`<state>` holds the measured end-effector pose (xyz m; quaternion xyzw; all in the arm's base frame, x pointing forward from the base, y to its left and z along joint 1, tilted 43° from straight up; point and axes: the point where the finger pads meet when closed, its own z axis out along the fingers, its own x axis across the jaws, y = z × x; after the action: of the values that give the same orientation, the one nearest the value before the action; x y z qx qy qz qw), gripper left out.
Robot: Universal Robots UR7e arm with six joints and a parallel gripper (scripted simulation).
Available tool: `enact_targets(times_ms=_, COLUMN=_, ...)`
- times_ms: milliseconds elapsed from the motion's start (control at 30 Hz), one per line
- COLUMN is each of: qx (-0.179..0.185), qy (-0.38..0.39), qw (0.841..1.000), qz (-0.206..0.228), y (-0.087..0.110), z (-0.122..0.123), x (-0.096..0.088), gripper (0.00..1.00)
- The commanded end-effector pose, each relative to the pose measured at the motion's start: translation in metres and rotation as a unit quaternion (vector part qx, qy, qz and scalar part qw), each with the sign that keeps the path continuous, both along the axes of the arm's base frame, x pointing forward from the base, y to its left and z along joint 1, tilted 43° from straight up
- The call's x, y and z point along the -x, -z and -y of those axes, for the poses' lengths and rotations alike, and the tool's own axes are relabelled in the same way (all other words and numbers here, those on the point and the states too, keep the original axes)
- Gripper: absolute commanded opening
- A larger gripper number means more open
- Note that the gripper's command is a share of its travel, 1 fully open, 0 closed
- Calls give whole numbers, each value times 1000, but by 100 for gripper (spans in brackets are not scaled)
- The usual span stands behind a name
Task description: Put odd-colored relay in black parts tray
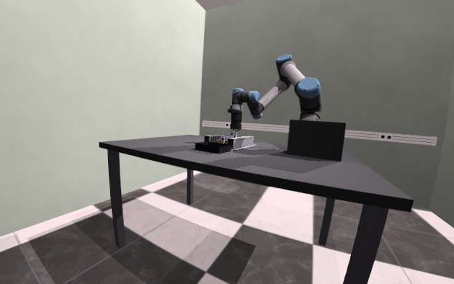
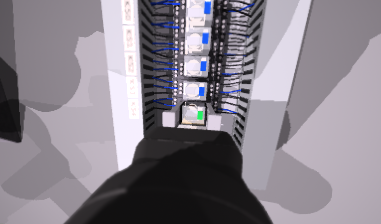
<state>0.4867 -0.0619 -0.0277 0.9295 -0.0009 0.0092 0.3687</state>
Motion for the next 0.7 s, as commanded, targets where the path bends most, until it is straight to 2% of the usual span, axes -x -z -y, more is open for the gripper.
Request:
enact_targets(times_ms=0, qx=0, qy=-2, qw=1000, qz=3, y=0, z=0, x=0, gripper=0)
enact_targets(times_ms=667, qx=0, qy=-13, qw=1000, qz=15, y=-1, z=0, x=1, gripper=0)
